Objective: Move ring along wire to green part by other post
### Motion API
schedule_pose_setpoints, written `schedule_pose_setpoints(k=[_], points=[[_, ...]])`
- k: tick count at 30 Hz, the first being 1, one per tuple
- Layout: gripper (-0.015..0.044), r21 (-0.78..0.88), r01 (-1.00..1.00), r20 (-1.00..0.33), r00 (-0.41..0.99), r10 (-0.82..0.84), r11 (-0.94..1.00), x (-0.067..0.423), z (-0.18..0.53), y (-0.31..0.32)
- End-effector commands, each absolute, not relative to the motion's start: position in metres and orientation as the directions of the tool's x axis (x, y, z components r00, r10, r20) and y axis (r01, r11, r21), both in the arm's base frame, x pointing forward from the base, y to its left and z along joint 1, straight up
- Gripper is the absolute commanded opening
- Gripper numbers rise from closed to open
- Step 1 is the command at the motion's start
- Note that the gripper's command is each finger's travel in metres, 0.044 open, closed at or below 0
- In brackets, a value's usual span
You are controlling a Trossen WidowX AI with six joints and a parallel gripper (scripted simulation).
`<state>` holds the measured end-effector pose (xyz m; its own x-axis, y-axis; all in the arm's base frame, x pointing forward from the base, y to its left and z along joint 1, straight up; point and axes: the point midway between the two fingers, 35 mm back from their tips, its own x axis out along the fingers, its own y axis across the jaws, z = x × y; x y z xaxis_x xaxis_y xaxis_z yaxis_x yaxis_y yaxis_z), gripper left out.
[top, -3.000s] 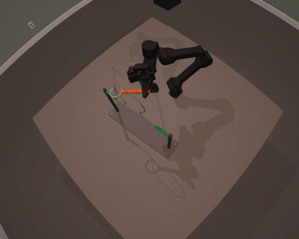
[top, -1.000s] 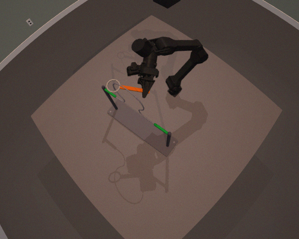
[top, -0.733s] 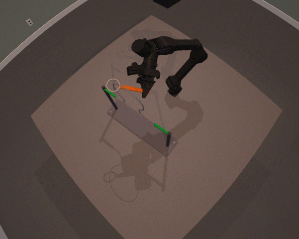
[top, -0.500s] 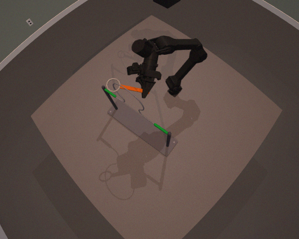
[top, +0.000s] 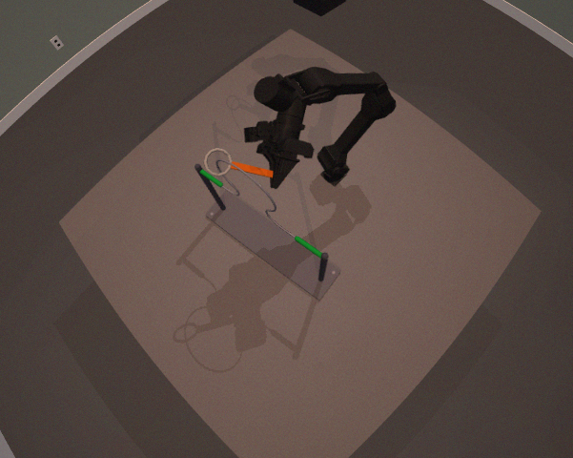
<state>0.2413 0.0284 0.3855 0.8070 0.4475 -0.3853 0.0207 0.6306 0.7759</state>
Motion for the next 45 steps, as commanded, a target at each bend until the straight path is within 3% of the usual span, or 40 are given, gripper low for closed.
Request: schedule_pose_setpoints(k=[1,45], points=[[-0.0150,0.740,0.010,-0.396,0.814,0.425,0.672,0.241,0.387,0.027],[-0.0150,0.281,-0.023,-0.494,0.853,0.165,0.959,0.243,0.377,0.014]])
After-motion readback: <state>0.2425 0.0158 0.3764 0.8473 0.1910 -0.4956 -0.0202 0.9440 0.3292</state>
